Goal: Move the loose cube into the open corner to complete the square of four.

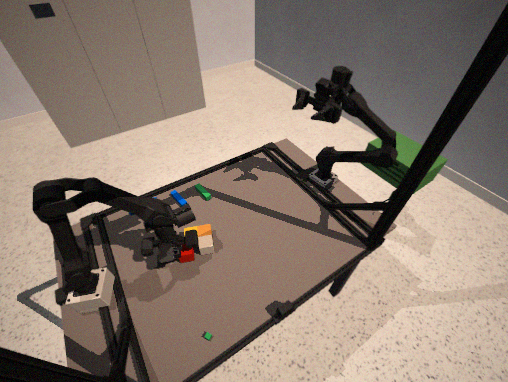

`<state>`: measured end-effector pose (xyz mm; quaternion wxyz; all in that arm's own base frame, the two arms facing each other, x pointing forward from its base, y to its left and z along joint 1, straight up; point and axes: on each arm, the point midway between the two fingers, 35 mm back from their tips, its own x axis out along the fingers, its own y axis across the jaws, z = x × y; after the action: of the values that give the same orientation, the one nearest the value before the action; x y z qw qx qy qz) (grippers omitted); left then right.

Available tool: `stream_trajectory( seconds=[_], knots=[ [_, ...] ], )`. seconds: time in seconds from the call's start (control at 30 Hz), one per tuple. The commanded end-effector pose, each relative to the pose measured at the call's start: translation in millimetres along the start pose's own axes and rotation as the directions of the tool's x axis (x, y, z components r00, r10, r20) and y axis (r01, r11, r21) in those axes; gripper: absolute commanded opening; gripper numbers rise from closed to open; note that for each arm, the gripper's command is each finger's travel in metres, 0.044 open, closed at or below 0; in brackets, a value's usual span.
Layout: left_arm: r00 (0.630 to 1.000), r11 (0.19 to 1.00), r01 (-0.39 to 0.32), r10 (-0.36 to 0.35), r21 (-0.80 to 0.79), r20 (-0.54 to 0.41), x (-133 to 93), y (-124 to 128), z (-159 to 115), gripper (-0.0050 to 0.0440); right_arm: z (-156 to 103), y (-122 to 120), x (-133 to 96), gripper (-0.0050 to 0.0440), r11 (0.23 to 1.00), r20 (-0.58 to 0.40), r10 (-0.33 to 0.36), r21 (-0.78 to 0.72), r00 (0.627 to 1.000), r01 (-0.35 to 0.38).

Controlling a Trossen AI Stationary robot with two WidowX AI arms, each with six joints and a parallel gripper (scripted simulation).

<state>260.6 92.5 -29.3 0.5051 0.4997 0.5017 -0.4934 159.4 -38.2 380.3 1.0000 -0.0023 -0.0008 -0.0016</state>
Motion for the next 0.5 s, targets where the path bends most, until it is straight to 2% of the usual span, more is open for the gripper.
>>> stream_trajectory(
  seconds=[0.0, 0.23, 0.47],
  knots=[
    [1.0, 1.0, 0.01, -0.01, -0.001, 0.003, 3.0, 2.6, 0.3, 0.0, -0.1, 0.6, -0.1, 0.04, 1.0, 0.0, 0.003, 0.005, 1.0, -0.003],
    [1.0, 1.0, 0.009, -0.009, -0.001, 0.003, 2.7, 1.9, 0.2, 0.0, -0.1, 0.6, -0.1, 0.04, 1.0, 0.0, 0.003, 0.005, 1.0, -0.003],
    [1.0, 1.0, 0.005, -0.005, 0.0, 0.002, 0.4, -22.2, -0.7, 0.0, -0.1, 0.6, -0.1, 0.04, 1.0, 0.0, 0.003, 0.005, 1.0, -0.003]
  ],
)
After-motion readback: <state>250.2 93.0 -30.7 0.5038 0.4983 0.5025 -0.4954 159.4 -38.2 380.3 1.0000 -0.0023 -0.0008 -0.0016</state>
